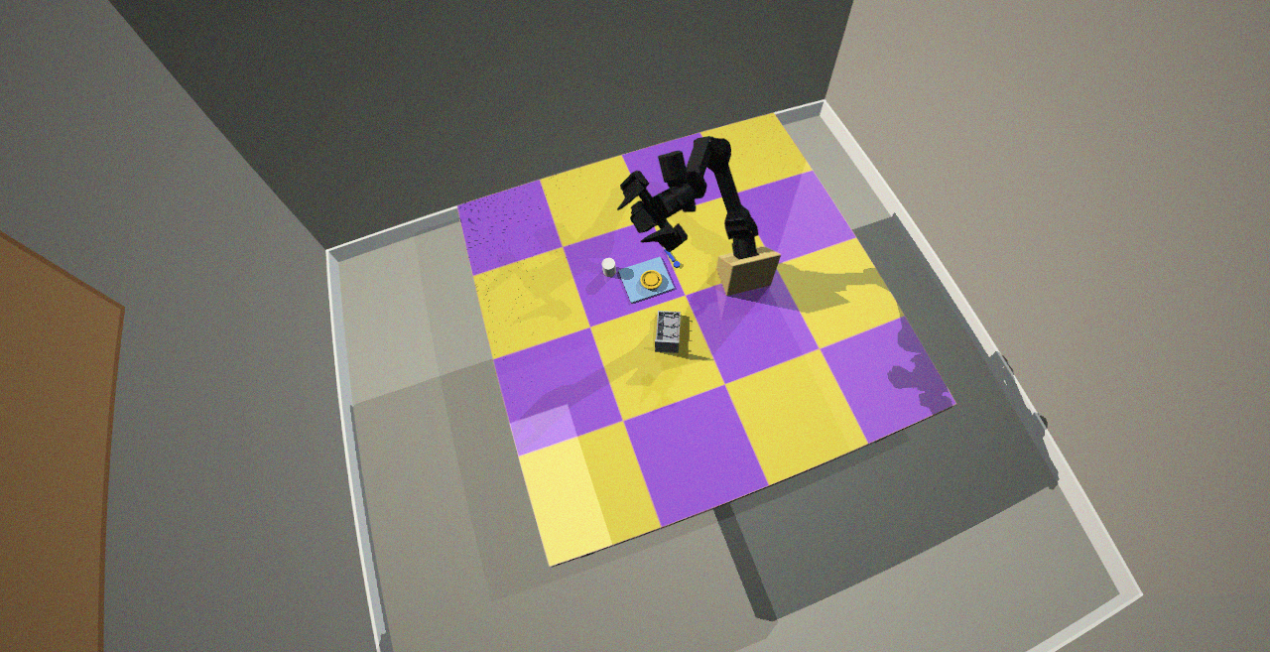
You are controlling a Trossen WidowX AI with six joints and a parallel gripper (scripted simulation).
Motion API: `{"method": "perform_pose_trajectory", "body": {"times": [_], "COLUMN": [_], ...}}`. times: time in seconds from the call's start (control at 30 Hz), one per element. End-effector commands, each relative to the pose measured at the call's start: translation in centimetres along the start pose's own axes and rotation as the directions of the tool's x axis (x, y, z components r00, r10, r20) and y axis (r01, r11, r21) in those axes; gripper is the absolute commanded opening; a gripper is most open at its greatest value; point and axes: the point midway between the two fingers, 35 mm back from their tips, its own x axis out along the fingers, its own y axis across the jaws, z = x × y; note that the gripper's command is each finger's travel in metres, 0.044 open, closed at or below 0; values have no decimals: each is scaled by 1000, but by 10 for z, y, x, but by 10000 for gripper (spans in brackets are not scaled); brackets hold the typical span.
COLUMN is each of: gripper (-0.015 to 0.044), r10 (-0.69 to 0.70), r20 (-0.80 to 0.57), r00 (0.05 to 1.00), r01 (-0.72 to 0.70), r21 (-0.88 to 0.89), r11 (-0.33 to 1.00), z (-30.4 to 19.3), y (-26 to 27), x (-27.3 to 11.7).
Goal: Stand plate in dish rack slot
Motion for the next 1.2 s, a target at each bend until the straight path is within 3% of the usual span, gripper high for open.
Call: {"method": "perform_pose_trajectory", "body": {"times": [0.0,0.57,1.17], "gripper": [400,400,400], "r10": [-47,-216,-349], "r20": [90,430,705], "r00": [995,876,617], "r01": [56,386,768], "r21": [-100,-359,-443], "r11": [993,850,462], "z": [28,137,231], "y": [-6,-26,-43], "x": [-1,-27,-83]}}
